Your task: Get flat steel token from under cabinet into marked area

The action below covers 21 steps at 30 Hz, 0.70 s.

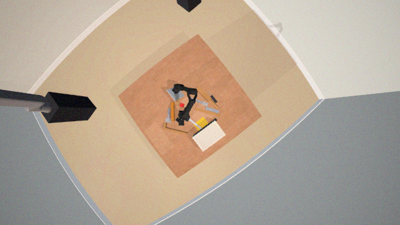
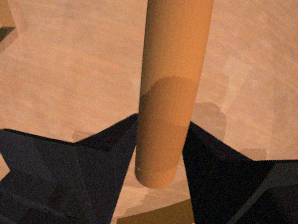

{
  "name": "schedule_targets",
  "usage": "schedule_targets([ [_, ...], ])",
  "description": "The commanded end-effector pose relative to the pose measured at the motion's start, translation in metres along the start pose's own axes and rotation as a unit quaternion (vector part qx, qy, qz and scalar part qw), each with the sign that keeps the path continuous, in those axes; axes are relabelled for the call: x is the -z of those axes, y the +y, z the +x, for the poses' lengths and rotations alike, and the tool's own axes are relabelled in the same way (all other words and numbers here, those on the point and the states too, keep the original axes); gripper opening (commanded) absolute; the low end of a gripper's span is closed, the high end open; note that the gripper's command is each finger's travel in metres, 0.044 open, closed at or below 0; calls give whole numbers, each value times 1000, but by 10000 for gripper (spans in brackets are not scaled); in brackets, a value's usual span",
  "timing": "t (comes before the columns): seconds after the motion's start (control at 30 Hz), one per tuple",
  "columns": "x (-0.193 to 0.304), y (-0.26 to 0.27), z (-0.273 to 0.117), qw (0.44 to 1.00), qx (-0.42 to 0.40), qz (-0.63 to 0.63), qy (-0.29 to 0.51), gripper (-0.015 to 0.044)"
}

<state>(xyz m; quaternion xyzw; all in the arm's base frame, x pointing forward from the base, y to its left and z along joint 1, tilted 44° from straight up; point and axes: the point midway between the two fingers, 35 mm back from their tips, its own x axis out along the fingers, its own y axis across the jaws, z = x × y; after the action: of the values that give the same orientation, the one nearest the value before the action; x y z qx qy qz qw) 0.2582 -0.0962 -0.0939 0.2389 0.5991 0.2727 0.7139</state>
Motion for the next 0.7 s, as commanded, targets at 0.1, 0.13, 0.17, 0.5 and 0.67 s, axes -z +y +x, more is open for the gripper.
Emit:
schedule_targets([
  [0.1,13,0,1,1000,-2,1,0,0],
  [0.13,15,0,1,1000,-2,1,1,0],
  [0.17,17,0,1,1000,-2,1,1,0],
  [0.5,34,-2,1,1000,-2,1,1,0],
  [0.67,37,-3,0,1000,-1,1,1,0],
])
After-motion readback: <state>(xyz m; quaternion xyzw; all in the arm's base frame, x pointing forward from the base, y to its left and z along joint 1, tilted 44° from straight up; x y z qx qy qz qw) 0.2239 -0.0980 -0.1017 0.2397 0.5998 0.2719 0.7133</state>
